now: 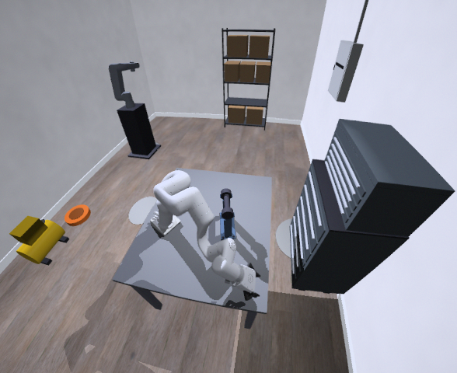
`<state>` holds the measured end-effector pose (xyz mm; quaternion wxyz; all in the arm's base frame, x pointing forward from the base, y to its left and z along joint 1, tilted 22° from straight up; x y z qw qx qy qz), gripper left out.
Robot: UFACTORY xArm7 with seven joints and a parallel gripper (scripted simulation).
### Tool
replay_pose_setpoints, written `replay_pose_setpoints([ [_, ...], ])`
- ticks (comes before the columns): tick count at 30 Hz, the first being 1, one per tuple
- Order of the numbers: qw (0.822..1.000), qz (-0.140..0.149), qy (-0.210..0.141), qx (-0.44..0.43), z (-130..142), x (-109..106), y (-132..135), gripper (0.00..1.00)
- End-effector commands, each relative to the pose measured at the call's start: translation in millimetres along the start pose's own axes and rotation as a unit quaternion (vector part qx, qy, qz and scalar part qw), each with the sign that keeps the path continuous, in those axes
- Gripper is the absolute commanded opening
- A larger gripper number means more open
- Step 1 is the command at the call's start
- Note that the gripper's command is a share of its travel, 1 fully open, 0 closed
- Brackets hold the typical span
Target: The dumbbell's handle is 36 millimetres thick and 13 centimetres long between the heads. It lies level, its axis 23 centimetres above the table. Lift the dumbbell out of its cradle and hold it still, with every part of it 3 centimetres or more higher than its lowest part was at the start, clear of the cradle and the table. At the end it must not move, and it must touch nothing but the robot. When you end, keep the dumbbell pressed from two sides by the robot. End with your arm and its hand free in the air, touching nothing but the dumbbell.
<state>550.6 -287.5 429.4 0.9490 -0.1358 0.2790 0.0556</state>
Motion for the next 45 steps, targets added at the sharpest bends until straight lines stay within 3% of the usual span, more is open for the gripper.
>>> replay_pose_setpoints([
  [1,1.0,-0.002,-0.002,-0.001,2.2,-1.7,-0.9,1.0],
  [24,1.0,0.007,-0.006,0.012,10.5,-6.7,6.9,1.0],
  [32,0.995,0.051,-0.021,0.08,51.8,-35.5,52.0,1.0],
  [34,0.995,0.051,-0.021,0.08,51.8,-35.5,52.0,1.0],
  [38,0.989,0.082,-0.021,0.124,77.1,-57.7,87.7,1.0],
  [40,0.989,0.082,-0.021,0.124,77.1,-57.7,87.7,1.0],
  [45,0.978,0.114,-0.008,0.175,101.2,-85.0,133.4,1.0],
])
Point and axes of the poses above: the point where the finger pads meet when closed, its own x axis out along the fingers, its own y axis across the jaws, z = x × y, the point moved 4 cm from there along -x, back along the fingers, and after that the axes turned 8 degrees about -x, right-handed, at the moved point
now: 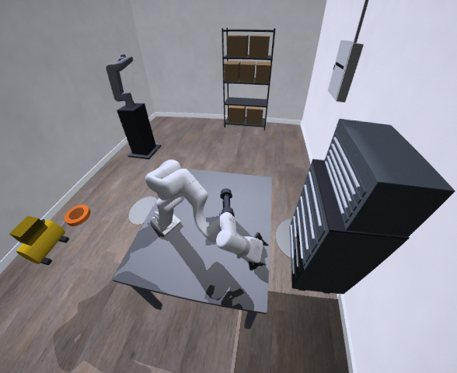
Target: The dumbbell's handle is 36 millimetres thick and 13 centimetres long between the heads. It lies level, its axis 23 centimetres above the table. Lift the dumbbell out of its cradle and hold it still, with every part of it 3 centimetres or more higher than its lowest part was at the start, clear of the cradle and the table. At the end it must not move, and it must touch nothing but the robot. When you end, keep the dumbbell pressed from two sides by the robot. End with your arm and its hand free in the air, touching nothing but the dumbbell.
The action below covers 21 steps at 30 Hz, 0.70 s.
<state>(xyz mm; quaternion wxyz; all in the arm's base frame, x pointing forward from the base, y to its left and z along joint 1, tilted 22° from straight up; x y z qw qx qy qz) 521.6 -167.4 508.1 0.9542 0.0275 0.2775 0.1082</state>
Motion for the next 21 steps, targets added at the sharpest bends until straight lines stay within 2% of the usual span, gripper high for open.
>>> replay_pose_setpoints([
  [1,0.999,0.017,0.01,0.036,8.7,-14.2,38.3,1.0],
  [2,0.999,0.017,0.01,0.036,8.7,-14.2,38.3,1.0],
  [3,0.998,0.026,0.017,0.055,10.5,-20.2,58.4,1.0],
  [6,0.998,0.026,0.017,0.055,10.5,-20.2,58.4,1.0],
  [8,0.994,0.039,0.037,0.093,11.0,-32.4,100.0,1.0],
  [11,0.994,0.039,0.037,0.093,11.0,-32.4,100.0,1.0],
  [12,0.991,0.042,0.048,0.113,9.3,-38.4,121.1,1.0],
  [13,0.991,0.042,0.048,0.113,9.3,-38.4,121.1,1.0],
  [14,0.988,0.044,0.062,0.133,6.4,-44.1,142.2,1.0],
  [16,0.988,0.044,0.062,0.133,6.4,-44.1,142.2,1.0],
  [17,0.984,0.043,0.076,0.153,2.0,-49.5,162.9,1.0],
  [18,0.984,0.043,0.076,0.153,2.0,-49.5,162.9,1.0],
  [19,0.98,0.039,0.091,0.174,-3.6,-54.5,183.2,1.0],
  [21,0.98,0.039,0.091,0.174,-3.6,-54.5,183.2,1.0],
])
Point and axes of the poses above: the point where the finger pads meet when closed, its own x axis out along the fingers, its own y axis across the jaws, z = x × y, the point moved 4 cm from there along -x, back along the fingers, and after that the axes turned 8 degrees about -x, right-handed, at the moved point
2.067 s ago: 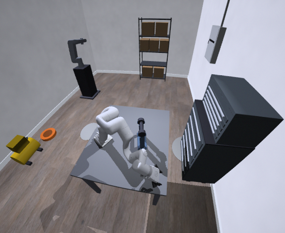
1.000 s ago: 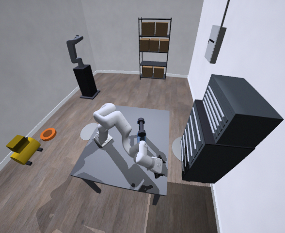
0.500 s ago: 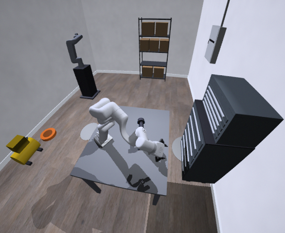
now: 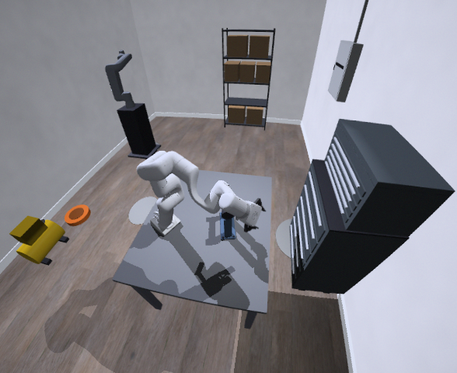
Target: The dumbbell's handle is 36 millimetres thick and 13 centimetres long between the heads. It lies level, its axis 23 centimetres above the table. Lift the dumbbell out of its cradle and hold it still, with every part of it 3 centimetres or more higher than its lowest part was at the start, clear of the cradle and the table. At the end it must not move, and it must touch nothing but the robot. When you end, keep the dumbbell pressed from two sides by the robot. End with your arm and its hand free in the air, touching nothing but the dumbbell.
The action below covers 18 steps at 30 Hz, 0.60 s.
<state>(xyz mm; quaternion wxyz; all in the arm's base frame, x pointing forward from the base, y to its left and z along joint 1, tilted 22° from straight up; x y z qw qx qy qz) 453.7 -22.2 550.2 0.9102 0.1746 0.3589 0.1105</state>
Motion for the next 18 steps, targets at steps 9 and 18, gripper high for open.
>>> replay_pose_setpoints([
  [9,0.994,-0.035,0.053,0.092,-52.6,-8.1,68.6,1.0],
  [18,0.98,-0.083,0.082,0.161,-96.6,-6.3,102.3,1.0],
])
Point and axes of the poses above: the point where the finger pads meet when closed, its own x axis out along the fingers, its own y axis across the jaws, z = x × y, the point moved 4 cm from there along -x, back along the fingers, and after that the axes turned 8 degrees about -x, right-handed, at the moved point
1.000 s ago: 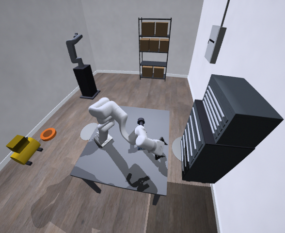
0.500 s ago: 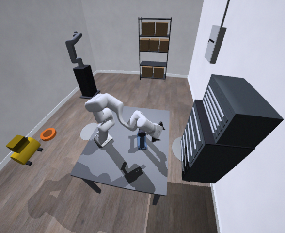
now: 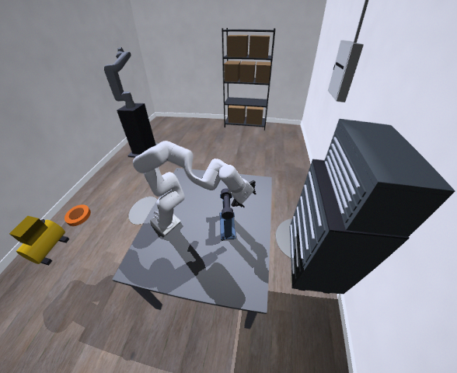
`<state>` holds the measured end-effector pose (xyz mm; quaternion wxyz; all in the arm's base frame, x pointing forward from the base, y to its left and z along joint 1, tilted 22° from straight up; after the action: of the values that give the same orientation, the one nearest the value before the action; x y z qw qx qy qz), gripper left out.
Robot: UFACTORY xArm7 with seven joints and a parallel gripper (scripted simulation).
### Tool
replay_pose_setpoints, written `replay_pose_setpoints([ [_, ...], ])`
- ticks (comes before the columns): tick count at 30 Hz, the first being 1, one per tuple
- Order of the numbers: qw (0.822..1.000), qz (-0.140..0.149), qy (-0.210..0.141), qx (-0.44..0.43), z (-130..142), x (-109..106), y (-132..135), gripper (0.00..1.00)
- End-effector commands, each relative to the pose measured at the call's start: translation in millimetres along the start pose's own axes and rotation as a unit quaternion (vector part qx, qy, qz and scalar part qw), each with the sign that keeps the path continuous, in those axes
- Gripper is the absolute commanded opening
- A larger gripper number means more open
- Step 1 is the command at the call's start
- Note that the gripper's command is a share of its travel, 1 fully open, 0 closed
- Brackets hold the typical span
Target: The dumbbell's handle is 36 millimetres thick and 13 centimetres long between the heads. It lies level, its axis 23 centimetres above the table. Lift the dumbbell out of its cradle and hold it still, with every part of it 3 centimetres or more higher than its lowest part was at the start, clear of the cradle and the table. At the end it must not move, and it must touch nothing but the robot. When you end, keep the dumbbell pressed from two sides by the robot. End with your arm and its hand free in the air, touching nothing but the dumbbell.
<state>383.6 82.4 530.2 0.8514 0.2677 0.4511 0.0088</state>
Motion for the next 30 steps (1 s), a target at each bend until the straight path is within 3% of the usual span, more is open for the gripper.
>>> replay_pose_setpoints([
  [1,1.0,-0.014,0.005,0.02,-12.0,-1.8,5.8,1.0],
  [3,0.996,-0.051,0.014,0.068,-43.2,4.1,13.0,1.0],
  [5,0.996,-0.051,0.014,0.068,-43.2,4.1,13.0,1.0],
  [6,0.993,-0.071,0.017,0.091,-57.6,7.5,14.9,1.0],
  [7,0.993,-0.071,0.017,0.091,-57.6,7.5,14.9,1.0],
  [8,0.989,-0.09,0.017,0.114,-71.0,11.0,15.8,1.0],
  [9,0.989,-0.09,0.017,0.114,-71.0,11.0,15.8,1.0],
  [14,0.973,-0.145,0.01,0.177,-105.2,21.2,14.5,1.0],
  [18,0.967,-0.161,0.006,0.196,-114.5,24.3,13.1,1.0],
  [21,0.949,-0.201,-0.009,0.242,-136.4,32.2,8.0,1.0],
  [25,0.935,-0.227,-0.022,0.273,-150.2,37.4,3.4,1.0],
  [30,0.923,-0.245,-0.032,0.295,-159.3,40.9,-0.3,1.0],
])
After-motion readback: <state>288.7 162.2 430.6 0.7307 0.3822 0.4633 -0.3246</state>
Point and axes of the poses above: the point where the finger pads meet when closed, its own x axis out along the fingers, its own y axis across the jaws, z = x × y, the point moved 4 cm from there along -x, back along the fingers, and after that the axes turned 8 degrees about -x, right-handed, at the moved point
